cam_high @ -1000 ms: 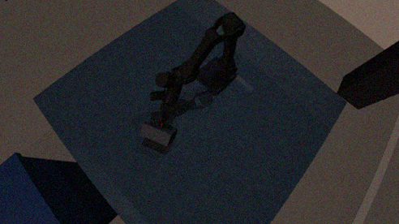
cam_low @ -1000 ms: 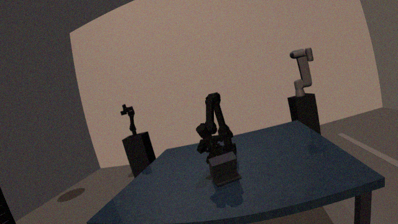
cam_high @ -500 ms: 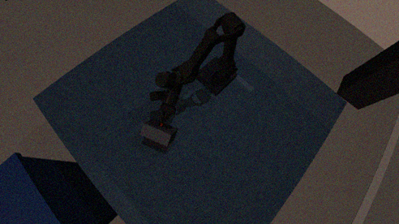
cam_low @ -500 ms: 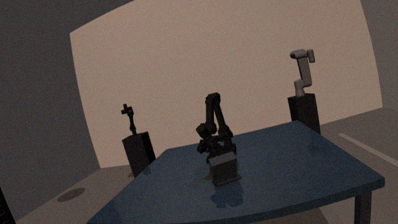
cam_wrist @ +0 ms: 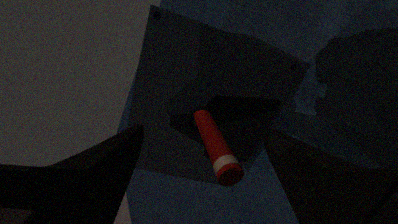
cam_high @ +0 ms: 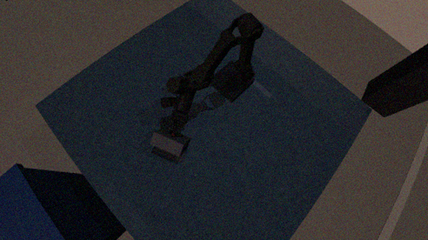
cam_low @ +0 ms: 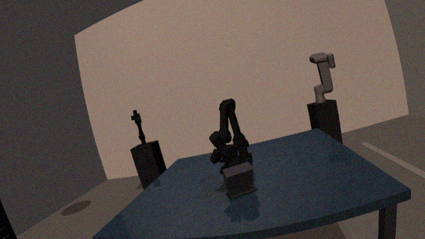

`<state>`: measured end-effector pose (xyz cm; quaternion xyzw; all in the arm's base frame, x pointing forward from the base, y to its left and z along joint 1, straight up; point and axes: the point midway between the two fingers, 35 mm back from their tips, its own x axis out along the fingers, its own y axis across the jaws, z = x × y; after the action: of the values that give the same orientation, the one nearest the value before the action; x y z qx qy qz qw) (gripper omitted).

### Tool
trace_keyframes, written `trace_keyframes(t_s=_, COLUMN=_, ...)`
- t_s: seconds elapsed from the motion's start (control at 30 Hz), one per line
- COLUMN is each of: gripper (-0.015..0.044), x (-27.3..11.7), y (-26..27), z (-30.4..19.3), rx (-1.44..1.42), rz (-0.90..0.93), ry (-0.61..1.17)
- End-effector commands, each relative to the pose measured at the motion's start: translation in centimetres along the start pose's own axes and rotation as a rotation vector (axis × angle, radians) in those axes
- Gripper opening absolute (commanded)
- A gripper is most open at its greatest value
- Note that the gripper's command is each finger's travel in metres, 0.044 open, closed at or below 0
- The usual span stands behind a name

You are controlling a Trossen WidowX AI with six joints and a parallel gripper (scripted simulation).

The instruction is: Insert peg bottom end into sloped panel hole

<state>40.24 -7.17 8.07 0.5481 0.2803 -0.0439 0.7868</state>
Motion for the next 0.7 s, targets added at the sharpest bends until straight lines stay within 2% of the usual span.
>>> trace_keyframes(t_s=0.0, gripper=0.0440, x=-0.5, y=0.1, z=0.1, rx=-0.005, rz=0.004, ry=0.000)
trace_keyframes(t_s=0.67, gripper=0.0440, x=-3.1, y=0.1, z=0.4, rx=-0.006, rz=0.002, ry=-0.002)
